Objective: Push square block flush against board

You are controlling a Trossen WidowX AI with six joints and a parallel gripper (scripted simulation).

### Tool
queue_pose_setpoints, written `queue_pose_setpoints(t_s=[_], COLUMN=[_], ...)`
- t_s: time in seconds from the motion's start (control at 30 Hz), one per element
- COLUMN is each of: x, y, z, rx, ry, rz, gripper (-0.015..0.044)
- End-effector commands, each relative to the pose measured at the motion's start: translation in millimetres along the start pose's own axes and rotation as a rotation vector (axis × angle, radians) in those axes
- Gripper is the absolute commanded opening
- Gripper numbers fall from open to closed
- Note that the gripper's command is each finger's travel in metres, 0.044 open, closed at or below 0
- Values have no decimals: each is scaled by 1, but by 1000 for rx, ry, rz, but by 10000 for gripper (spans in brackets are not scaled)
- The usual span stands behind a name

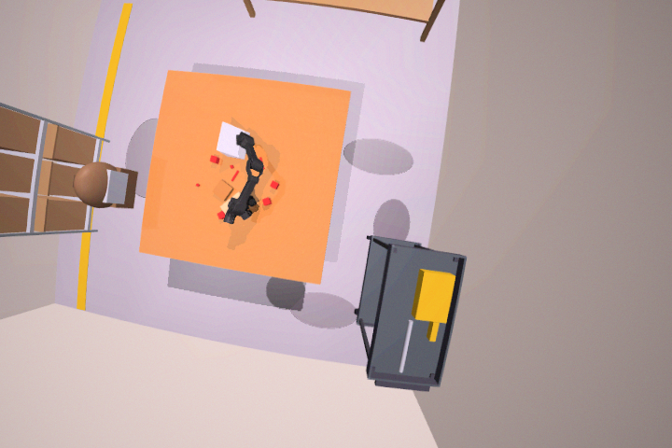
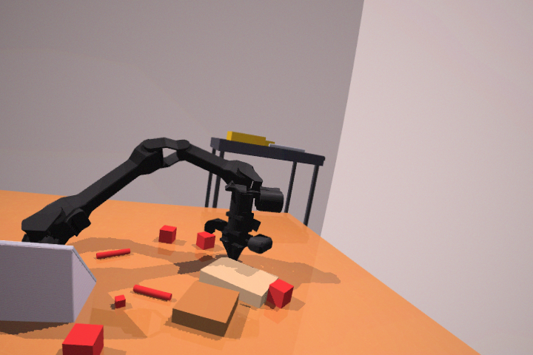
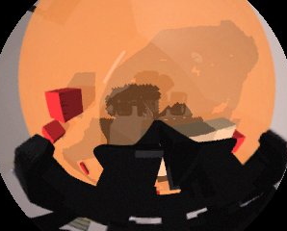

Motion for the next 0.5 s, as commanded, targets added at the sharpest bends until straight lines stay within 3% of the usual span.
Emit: queue_pose_setpoints(t_s=[0.0, 0.47], x=[-1, -4], y=[-2, -2], z=[-10, -29], rx=[10, 12], ry=[-9, -9], rz=[4, 3], gripper=[0, 0])
Point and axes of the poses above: the point midway between the two fingers, 35 mm back from their tips, its own y axis back along the fingers, its own x axis across the jaws, z = x × y, the point moved 1 cm from there along y, back along the fingers, and after that the axes turned 4 degrees about y, right-handed, at the moved point
